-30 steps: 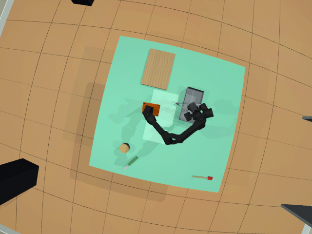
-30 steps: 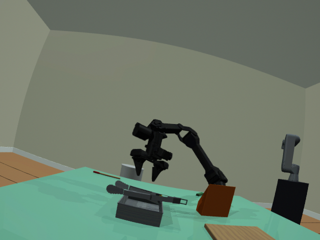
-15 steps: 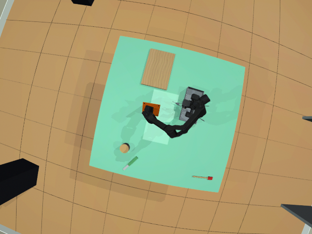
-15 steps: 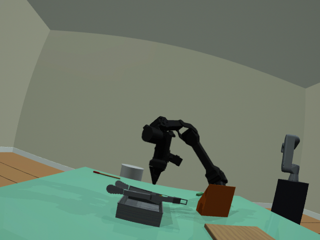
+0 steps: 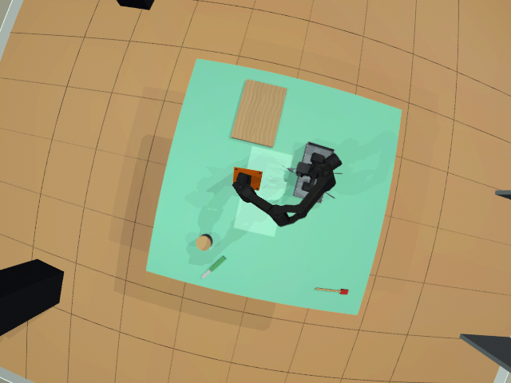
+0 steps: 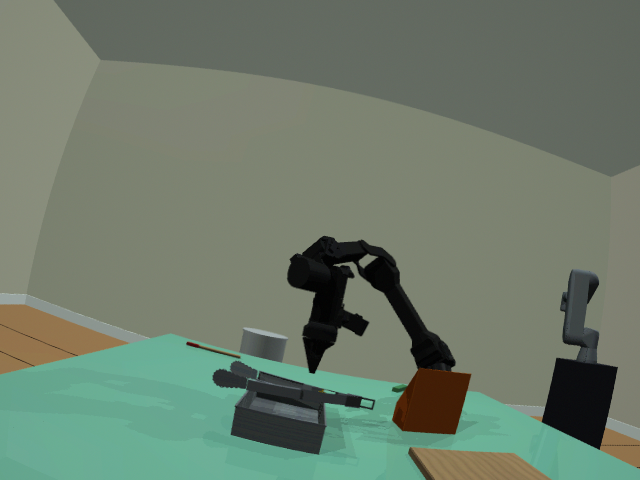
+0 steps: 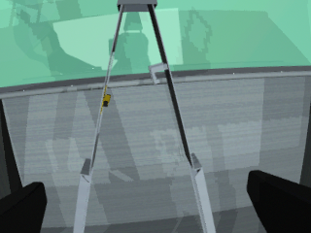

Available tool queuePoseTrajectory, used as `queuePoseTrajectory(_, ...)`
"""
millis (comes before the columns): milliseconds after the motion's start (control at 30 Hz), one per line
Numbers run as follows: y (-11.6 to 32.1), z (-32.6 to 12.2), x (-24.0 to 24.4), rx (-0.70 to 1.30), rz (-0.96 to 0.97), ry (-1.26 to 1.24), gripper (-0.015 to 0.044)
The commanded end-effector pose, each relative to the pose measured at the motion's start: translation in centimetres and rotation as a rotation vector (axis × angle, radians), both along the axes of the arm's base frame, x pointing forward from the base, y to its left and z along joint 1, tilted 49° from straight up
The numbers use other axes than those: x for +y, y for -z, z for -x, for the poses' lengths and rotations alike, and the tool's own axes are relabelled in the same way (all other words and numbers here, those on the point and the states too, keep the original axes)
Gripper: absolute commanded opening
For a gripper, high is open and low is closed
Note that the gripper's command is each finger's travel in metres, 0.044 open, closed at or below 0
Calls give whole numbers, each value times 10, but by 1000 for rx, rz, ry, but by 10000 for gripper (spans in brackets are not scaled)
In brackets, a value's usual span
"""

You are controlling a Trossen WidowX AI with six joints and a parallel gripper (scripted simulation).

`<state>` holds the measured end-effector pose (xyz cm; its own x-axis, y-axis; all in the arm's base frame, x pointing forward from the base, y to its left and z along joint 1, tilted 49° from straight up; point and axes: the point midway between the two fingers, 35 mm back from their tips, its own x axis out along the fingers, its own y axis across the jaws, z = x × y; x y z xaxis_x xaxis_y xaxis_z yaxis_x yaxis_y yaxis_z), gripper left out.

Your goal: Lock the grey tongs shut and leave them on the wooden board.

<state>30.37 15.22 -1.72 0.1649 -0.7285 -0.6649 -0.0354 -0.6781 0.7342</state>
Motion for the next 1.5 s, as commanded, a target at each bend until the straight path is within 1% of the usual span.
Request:
queuePoseTrajectory(0,3,-2,-4,2,1,-5,440)
queuePoseTrajectory(1467,51,-14,-58,1,4,-5,440)
